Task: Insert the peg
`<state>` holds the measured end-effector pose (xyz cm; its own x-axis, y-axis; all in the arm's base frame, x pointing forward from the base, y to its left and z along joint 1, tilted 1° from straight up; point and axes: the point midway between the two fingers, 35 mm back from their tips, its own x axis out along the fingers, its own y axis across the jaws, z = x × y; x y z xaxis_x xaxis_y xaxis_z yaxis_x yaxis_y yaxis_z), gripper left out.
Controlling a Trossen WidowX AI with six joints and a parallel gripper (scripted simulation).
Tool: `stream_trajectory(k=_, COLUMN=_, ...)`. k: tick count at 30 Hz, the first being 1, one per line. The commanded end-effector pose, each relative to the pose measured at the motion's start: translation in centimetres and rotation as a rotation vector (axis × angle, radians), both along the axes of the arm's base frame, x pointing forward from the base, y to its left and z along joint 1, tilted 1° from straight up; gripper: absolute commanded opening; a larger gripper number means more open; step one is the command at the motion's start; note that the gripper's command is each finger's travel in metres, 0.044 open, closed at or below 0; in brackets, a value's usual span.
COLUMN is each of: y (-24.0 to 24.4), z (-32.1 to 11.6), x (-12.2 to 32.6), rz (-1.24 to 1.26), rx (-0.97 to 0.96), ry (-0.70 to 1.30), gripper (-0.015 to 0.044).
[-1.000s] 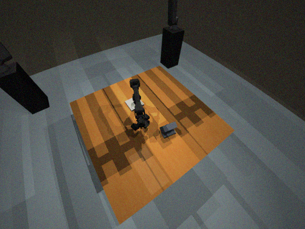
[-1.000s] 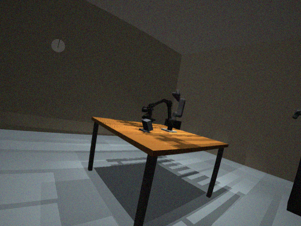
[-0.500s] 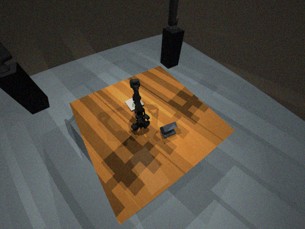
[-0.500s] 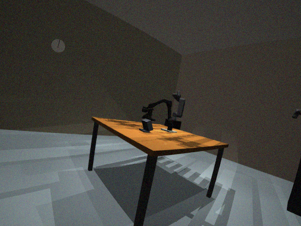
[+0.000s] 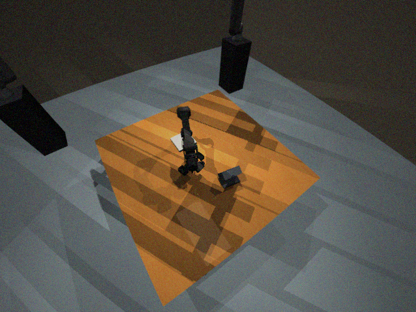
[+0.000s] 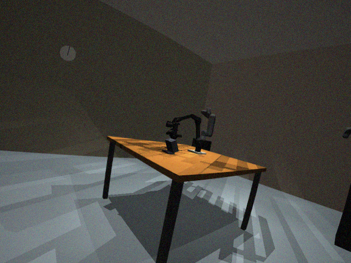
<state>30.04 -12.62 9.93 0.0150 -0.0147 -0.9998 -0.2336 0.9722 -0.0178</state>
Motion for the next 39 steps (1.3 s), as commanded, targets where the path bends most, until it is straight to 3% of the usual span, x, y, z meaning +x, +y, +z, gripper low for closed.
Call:
stream_trajectory(k=1, y=0.0, z=1.6, x=0.1, rz=-0.005, rx=-0.004, ry=-0.003, gripper=0.0)
stream_trajectory(k=9, y=0.2, z=4.2, x=-0.1, rz=-0.006, rx=-0.004, ry=0.0, gripper=0.0)
stream_trajectory(k=39, y=2.8, z=3.6, x=1.5, rz=0.183, rx=-0.129, ry=-0.081, gripper=0.0)
